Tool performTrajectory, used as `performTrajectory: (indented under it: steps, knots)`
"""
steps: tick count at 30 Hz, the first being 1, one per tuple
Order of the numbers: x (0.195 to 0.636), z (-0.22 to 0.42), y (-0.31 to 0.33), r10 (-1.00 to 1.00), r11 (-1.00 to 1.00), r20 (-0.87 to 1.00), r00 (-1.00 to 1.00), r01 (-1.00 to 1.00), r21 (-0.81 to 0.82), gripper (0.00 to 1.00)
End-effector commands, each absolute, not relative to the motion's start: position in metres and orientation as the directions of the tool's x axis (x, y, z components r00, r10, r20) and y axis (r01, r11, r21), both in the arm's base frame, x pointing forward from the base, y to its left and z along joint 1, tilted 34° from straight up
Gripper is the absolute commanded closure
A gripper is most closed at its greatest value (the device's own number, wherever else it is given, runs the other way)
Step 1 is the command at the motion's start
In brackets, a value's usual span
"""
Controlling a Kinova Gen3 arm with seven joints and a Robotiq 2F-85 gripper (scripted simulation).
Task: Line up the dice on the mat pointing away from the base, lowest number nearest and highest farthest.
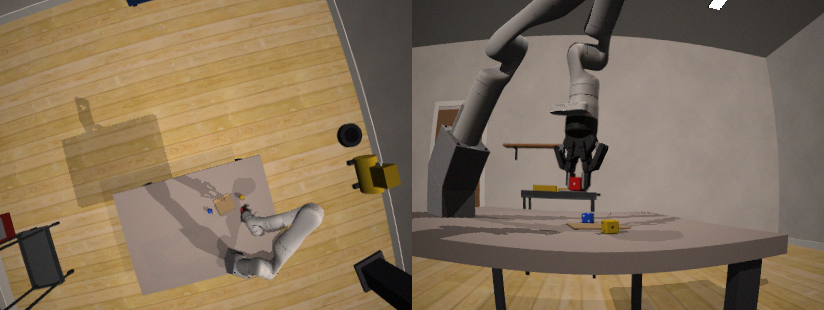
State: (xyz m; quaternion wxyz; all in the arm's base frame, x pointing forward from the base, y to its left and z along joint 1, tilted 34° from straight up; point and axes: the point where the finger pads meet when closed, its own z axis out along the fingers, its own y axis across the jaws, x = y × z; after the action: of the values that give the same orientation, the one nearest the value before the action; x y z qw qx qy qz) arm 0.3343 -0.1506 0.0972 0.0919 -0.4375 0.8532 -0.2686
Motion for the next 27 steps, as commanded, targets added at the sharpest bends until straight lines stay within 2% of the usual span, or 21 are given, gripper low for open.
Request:
performTrajectory:
  steps: [1,20,27]
  knots:
    - [0.336,0.104,-0.149,-0.802,0.462,0.079,-0.593,-0.698,-0.547,0.74]
    - [0.338,0.101,-0.140,-0.820,0.432,0.097,-0.565,-0.721,-0.542,0.74]
    - [0.347,0.086,-0.096,-0.893,0.264,0.192,-0.408,-0.818,-0.511,0.74]
